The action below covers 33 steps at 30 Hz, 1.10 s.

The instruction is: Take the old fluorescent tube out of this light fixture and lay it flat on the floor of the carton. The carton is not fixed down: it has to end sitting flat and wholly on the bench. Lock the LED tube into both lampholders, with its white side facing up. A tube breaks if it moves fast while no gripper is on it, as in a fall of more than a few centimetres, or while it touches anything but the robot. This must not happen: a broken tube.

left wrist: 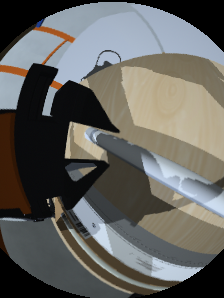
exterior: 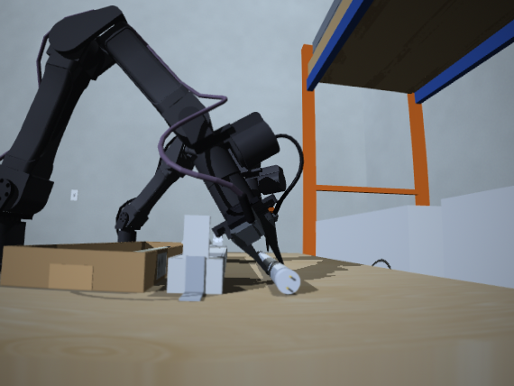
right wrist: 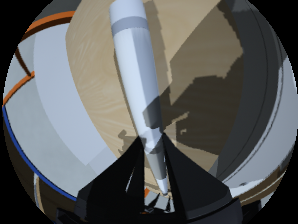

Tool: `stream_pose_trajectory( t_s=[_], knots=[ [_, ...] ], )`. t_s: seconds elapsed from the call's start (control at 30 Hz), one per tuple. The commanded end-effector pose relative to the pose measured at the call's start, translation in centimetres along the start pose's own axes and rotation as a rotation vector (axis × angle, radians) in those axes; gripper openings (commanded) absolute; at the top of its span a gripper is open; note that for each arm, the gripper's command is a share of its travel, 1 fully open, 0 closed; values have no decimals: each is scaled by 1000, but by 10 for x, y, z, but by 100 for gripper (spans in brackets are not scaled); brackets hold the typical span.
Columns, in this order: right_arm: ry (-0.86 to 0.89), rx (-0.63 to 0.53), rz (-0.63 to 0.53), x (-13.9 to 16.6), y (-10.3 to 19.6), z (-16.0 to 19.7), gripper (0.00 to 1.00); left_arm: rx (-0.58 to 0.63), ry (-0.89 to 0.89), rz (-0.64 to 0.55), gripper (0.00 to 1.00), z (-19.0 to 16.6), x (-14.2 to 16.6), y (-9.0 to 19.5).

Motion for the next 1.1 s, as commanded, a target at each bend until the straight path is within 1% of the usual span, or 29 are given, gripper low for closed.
stream_pose_trajectory(
  t_s=[0.0, 0.03, 0.1, 0.13, 0.2, 0.27, 0.33, 0.43, 0.53, 0.57, 0.6, 0.67, 0.7, 1.07],
  knots=[
    [3, -27, -22, -7, 7, 9, 11, -55, 3, -40, 49, 11, -4, 7],
    [3, -27, -22, -7, 7, 9, 11, -66, 11, -45, 49, 15, -1, 10],
    [3, -27, -22, -7, 7, 9, 11, -22, 7, -24, 49, 7, 0, -19],
    [3, -27, -22, -7, 7, 9, 11, -31, 8, -28, 49, 10, -1, -15],
    [3, -27, -22, -7, 7, 9, 11, -73, 0, -54, 49, 14, -14, 12],
    [3, -27, -22, -7, 7, 9, 11, -89, 10, -60, 49, 20, -11, 18],
    [3, -27, -22, -7, 7, 9, 11, -41, 11, -34, 49, 7, -1, 0],
    [3, -27, -22, -7, 7, 9, 11, -62, 11, -45, 49, 12, -5, 8],
    [3, -27, -22, -7, 7, 9, 11, -67, 12, -48, 49, 16, -7, 8],
    [3, -27, -22, -7, 7, 9, 11, -53, 8, -41, 11, 12, -6, 3],
    [3, -27, -22, -7, 7, 9, 11, -80, 13, -54, 11, 19, -8, 12],
    [3, -27, -22, -7, 7, 9, 11, -80, 13, -54, 11, 19, -8, 12],
    [3, -27, -22, -7, 7, 9, 11, -62, 12, -45, 11, 15, -7, 6],
    [3, -27, -22, -7, 7, 9, 11, -61, 12, -45, 11, 15, -6, 6]
  ],
)
Point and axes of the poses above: on each arm, the point where the finger pads meet when closed, its own y axis back along the fingers, its own z axis across the jaws, x = y × z, the point moved 1 cm from there along y, back along the fingers
